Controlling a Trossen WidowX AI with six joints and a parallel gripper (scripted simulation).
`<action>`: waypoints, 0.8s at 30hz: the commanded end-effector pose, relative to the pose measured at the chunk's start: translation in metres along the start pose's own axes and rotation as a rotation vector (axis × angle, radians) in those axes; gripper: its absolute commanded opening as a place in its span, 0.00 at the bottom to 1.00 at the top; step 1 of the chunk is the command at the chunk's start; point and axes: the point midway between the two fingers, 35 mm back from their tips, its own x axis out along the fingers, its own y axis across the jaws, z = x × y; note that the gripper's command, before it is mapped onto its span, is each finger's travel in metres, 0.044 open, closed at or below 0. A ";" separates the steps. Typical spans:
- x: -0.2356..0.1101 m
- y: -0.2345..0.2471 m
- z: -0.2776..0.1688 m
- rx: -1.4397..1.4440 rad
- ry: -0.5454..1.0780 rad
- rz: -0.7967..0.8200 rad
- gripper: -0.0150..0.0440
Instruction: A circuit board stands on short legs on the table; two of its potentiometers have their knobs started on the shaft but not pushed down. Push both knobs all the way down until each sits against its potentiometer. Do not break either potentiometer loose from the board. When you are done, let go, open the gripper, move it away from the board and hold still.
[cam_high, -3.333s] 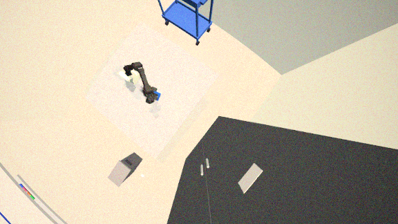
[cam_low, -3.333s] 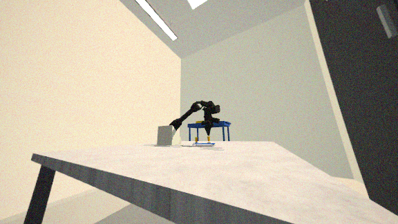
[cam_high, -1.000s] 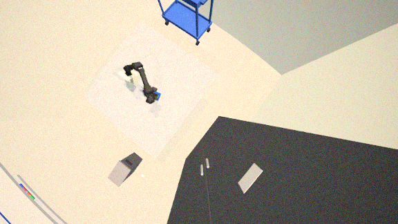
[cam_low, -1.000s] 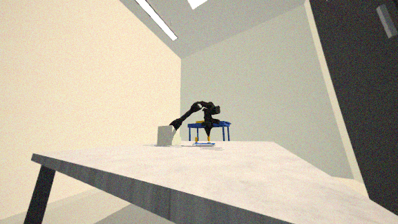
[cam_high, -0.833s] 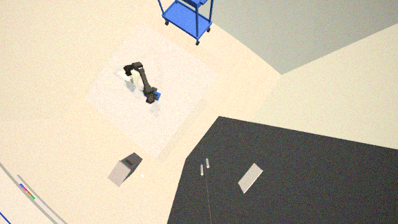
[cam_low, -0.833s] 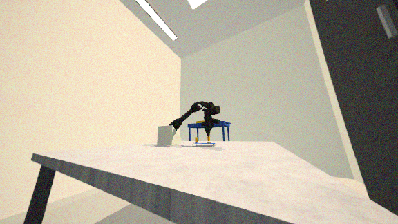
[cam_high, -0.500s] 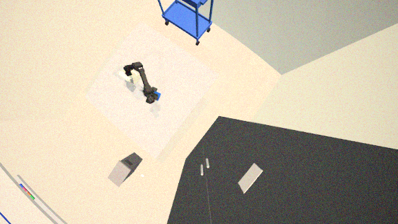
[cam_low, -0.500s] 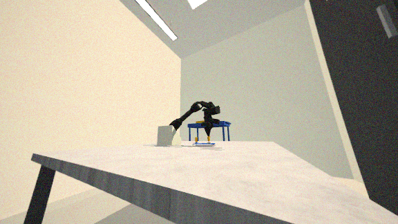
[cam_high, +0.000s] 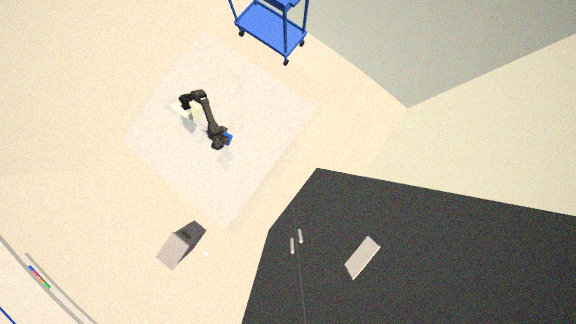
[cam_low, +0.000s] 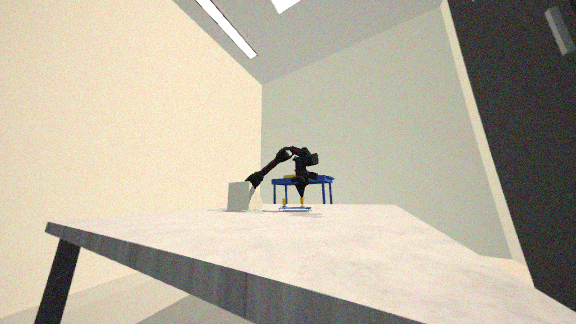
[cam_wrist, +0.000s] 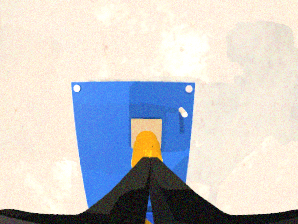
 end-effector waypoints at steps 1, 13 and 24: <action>0.007 0.002 0.001 -0.007 0.005 0.002 0.25; 0.008 0.002 0.001 -0.007 0.005 0.002 0.25; 0.009 0.002 0.001 -0.007 0.005 0.002 0.25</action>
